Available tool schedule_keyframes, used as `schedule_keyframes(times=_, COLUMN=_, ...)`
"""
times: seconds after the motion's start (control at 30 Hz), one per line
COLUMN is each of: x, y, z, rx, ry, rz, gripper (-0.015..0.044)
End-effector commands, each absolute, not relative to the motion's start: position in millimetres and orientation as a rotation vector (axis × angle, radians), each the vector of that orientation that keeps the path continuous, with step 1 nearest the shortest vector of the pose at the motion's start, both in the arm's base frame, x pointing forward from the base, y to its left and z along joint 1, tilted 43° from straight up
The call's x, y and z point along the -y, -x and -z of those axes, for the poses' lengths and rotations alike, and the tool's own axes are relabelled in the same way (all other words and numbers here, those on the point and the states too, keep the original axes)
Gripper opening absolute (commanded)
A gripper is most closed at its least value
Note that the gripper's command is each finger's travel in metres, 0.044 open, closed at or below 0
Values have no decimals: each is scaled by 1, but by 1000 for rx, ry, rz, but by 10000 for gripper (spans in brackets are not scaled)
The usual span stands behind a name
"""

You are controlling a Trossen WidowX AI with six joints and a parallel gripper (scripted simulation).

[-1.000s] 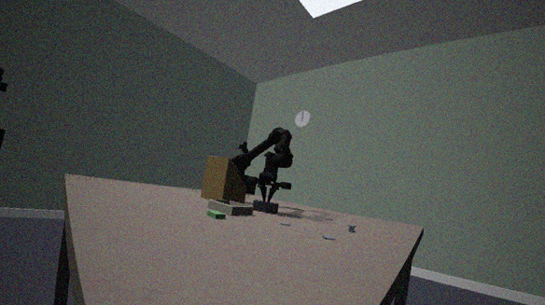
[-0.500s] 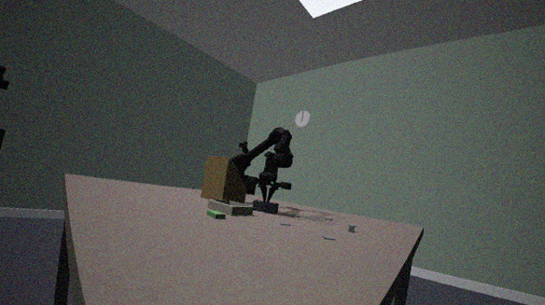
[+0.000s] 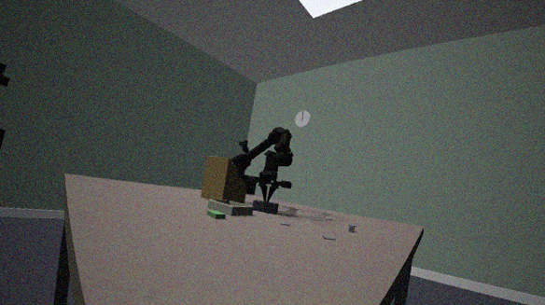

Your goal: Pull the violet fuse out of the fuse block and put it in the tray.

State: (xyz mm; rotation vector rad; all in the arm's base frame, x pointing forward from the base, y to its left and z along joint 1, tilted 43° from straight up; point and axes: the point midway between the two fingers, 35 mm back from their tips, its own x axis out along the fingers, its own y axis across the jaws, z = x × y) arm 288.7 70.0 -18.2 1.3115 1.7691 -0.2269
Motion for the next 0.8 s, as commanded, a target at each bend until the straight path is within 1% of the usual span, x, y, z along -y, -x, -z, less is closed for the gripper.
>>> schedule_keyframes(times=0.0, x=-68, y=-290, z=16, rx=-1766, ry=-1309, rz=226, gripper=0)
schedule_keyframes(times=0.77, x=-60, y=-290, z=8, rx=-1766, ry=-1311, rz=227, gripper=0)
